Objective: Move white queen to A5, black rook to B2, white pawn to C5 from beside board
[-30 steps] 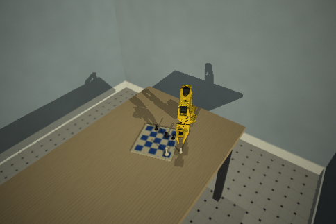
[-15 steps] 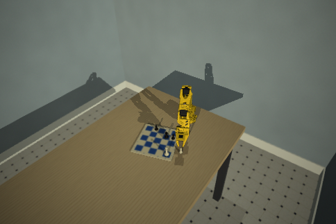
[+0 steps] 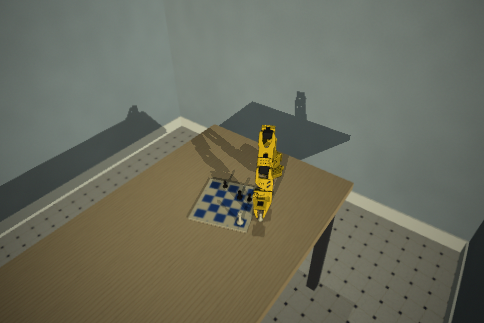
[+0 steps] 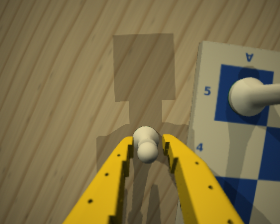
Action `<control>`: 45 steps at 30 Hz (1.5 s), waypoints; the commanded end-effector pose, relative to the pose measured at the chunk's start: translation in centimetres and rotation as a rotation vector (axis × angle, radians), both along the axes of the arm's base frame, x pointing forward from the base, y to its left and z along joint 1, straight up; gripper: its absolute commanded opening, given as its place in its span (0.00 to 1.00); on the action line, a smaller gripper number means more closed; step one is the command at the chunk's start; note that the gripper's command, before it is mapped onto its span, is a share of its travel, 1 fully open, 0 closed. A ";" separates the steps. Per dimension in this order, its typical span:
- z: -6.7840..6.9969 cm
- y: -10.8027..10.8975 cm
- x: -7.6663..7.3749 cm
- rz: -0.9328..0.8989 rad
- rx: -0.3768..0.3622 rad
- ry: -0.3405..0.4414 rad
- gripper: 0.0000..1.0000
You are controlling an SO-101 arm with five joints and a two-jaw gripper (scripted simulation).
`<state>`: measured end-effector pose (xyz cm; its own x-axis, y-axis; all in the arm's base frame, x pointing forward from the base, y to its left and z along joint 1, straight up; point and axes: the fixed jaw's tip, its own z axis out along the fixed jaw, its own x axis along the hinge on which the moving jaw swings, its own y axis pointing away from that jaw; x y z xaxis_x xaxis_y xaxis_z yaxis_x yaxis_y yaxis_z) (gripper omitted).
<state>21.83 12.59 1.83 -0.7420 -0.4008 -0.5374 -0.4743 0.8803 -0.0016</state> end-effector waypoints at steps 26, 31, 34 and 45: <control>-1.2 -0.1 -0.7 0.008 -0.008 0.017 0.09; -1.0 -0.1 -0.7 0.008 -0.008 0.017 0.09; -0.9 -0.1 -0.6 0.008 -0.008 0.017 0.09; -0.5 0.0 -0.5 0.008 -0.008 0.017 0.09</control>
